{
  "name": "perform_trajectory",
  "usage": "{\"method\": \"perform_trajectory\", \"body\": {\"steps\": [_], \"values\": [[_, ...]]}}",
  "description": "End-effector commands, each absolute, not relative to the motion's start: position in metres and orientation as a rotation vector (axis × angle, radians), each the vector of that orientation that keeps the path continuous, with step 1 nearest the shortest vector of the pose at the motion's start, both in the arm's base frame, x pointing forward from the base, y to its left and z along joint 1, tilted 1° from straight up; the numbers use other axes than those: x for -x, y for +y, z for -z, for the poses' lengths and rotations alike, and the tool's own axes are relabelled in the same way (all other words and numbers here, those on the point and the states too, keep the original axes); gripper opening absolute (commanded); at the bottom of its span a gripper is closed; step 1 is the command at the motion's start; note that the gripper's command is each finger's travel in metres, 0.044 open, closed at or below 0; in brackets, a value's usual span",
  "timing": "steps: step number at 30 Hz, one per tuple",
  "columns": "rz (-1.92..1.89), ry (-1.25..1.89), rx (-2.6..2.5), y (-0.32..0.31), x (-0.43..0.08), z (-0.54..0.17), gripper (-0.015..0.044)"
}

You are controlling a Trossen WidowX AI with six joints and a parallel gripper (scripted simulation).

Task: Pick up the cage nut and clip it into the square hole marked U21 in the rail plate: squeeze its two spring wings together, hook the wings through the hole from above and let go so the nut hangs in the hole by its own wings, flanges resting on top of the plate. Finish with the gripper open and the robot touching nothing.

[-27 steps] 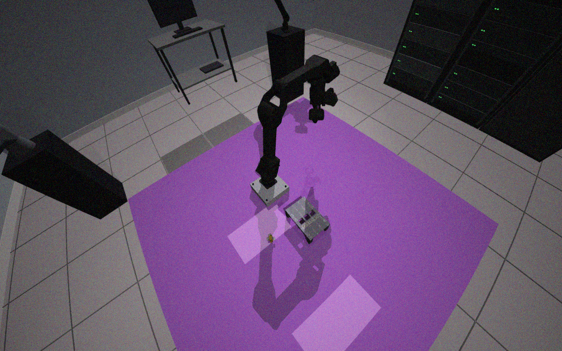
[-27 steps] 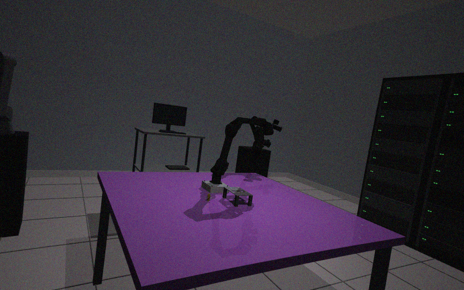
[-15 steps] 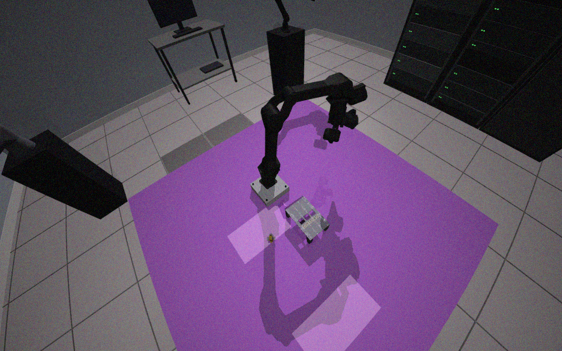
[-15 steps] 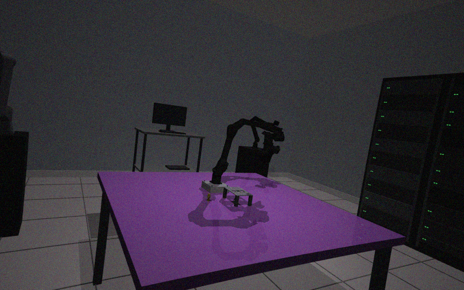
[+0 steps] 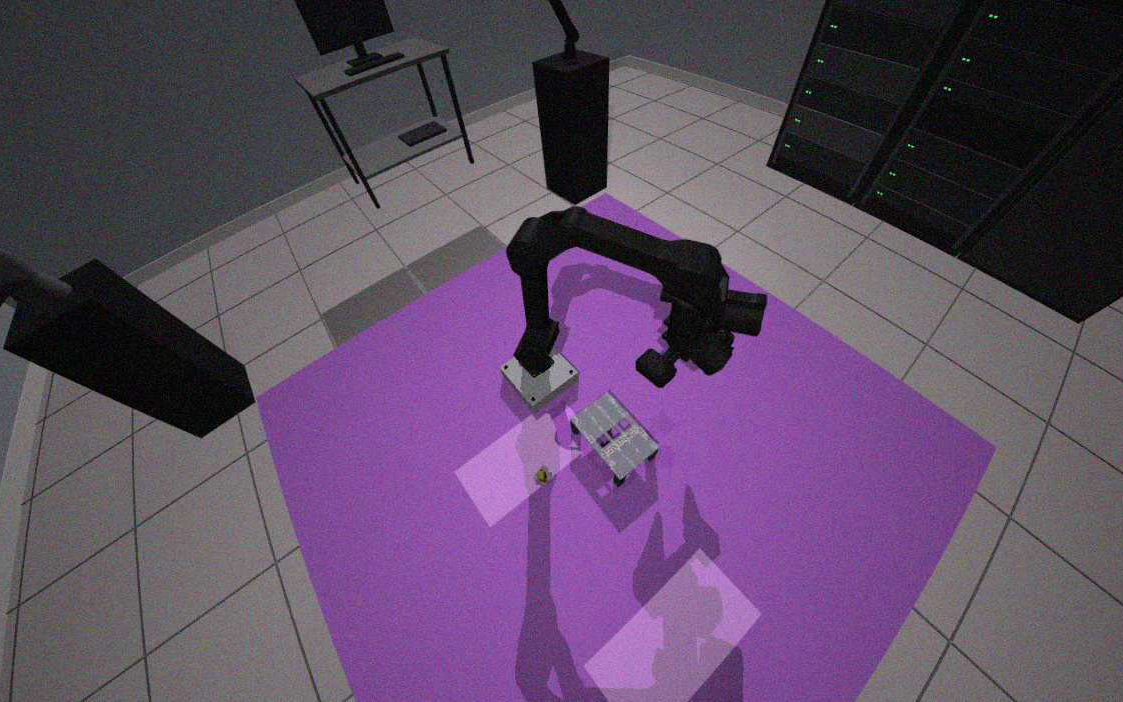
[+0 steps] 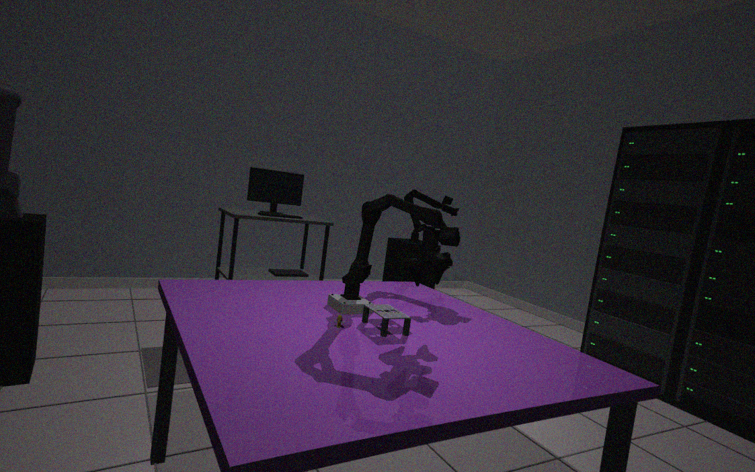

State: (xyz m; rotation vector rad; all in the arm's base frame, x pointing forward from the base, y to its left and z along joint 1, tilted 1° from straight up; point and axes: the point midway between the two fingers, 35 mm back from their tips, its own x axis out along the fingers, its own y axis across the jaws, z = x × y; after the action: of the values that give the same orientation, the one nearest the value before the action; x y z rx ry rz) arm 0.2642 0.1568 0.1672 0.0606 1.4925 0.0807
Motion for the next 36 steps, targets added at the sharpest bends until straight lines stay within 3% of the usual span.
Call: {"method": "perform_trajectory", "body": {"steps": [1,9,18,25,36], "values": [[0.015,1.491,-0.123,0.105,-0.284,-0.156,0.044],[0.212,1.487,-0.271,-0.011,-0.293,-0.131,0.044],[0.424,1.478,-0.448,-0.129,-0.248,-0.103,0.044],[0.503,1.472,-0.519,-0.165,-0.218,-0.092,0.044],[0.503,1.472,-0.519,-0.165,-0.218,-0.092,0.0151]]}}
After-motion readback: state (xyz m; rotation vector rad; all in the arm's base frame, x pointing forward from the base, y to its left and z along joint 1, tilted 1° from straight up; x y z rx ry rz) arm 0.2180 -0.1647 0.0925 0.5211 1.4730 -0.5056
